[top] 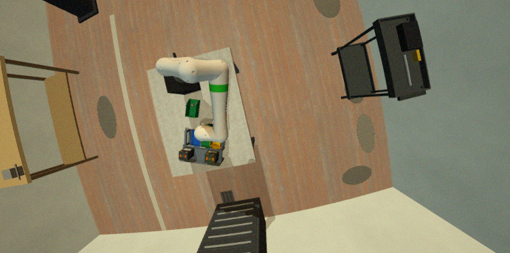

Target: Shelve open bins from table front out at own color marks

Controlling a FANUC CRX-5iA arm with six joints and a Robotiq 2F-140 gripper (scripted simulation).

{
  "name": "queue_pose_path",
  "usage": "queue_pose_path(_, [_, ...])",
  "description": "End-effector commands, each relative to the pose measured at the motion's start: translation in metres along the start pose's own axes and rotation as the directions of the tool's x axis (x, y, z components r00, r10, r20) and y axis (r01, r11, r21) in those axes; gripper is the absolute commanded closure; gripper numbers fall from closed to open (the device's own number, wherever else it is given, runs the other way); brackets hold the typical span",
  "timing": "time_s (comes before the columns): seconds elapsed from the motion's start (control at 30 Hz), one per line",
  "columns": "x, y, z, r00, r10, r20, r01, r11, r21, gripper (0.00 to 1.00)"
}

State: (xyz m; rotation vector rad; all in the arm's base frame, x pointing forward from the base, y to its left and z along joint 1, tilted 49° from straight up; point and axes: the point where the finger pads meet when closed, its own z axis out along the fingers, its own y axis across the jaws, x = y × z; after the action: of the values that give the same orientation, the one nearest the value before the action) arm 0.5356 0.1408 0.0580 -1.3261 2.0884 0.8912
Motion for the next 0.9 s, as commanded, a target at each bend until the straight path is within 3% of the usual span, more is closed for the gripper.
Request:
queue_pose_path(0.0, [0.000, 0.000, 0.000, 1.000, 0.000, 0.000, 0.000, 1.000, 0.000, 1.00])
queue_pose_path(0.87, [0.000, -0.017, 0.000, 1.000, 0.000, 0.000, 0.000, 1.000, 0.000, 1.00])
